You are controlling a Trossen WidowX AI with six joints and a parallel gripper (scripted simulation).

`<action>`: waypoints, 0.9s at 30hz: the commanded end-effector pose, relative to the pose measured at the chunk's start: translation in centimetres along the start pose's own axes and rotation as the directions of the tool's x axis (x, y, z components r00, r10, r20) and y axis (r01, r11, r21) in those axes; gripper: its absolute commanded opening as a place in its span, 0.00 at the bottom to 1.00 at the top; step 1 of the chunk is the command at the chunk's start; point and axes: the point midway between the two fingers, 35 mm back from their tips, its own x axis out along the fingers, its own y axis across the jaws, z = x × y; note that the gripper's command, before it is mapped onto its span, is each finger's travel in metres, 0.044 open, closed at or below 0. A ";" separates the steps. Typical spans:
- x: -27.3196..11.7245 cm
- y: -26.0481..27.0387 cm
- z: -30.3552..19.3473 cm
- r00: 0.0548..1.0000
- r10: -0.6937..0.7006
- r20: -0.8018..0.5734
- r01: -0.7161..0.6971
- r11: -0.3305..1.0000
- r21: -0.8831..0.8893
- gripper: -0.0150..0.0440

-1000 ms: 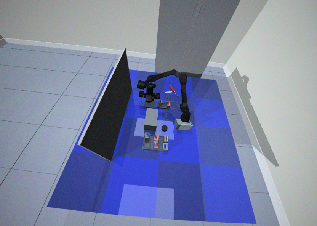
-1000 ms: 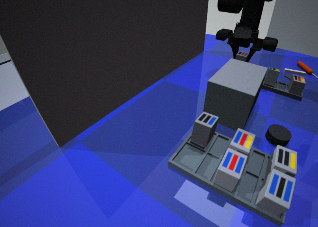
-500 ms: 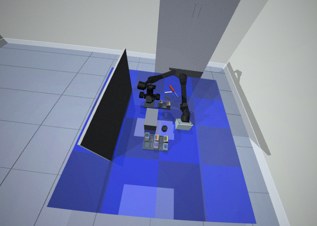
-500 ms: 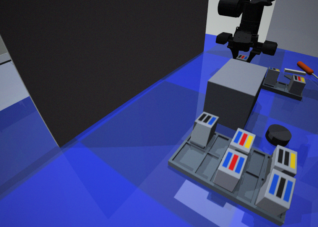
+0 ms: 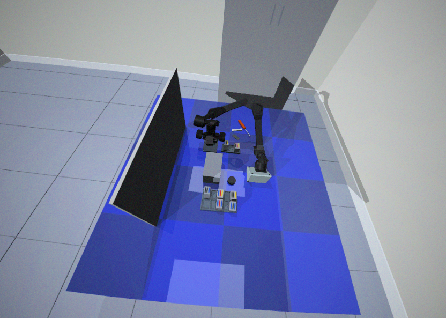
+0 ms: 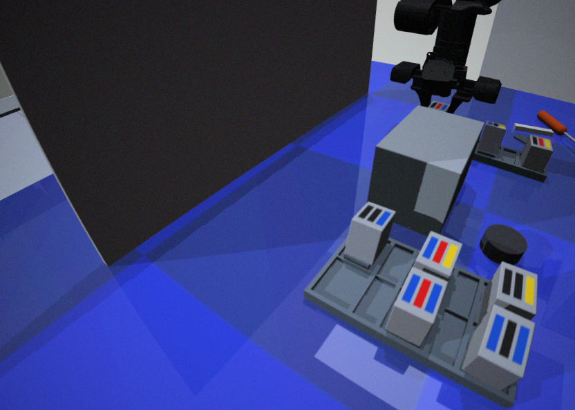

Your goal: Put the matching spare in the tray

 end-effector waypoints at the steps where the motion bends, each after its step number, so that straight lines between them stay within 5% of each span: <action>1: 0.0 0.0 0.0 1.000 0.000 0.000 0.000 1.000 0.001 0.65; 9: 0.0 0.0 0.0 1.000 0.000 0.000 0.000 1.000 0.001 1.00; 19: -10.3 0.0 0.1 1.000 0.002 0.007 -0.002 1.000 -0.008 1.00; 27: -10.1 -0.2 0.3 1.000 -0.014 0.012 0.014 1.000 -0.015 1.00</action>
